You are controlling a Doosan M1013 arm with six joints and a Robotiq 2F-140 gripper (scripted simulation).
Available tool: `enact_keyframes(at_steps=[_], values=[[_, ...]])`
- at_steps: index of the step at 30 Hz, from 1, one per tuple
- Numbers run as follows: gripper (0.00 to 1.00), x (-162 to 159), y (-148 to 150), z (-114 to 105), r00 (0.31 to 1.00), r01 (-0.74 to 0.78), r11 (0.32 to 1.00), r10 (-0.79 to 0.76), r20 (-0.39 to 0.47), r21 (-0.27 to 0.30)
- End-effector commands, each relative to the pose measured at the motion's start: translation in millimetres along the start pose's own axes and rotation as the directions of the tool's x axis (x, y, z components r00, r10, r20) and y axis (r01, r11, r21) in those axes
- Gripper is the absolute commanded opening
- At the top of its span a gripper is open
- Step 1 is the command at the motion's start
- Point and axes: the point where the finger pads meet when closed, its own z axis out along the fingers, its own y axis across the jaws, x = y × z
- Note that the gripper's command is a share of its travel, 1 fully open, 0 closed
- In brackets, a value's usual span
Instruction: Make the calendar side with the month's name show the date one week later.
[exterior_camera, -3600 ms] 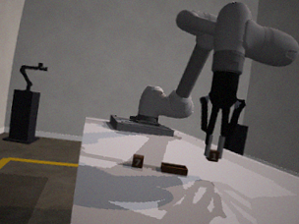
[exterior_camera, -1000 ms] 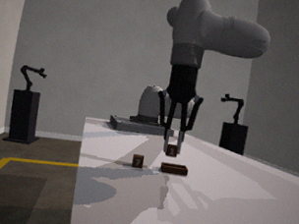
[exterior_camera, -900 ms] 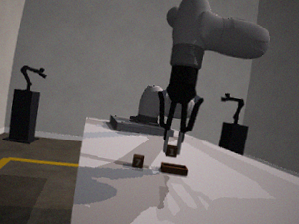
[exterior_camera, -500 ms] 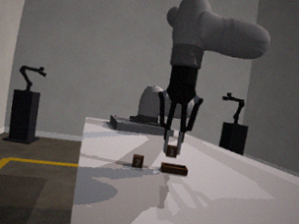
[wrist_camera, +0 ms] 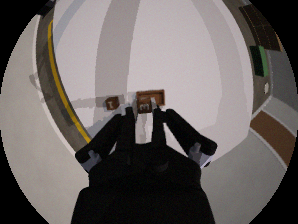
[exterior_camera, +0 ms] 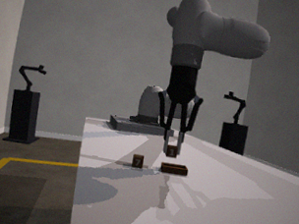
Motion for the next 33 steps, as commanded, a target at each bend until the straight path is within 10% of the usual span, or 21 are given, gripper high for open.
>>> enact_keyframes(at_steps=[1,33], values=[[0.24,0.0,0.0,-0.2,1.0,0.0,1.0,0.0,0.0,0.0],[0.24,0.0,0.0,9.1,1.0,0.0,1.0,0.0,0.0,0.0]])
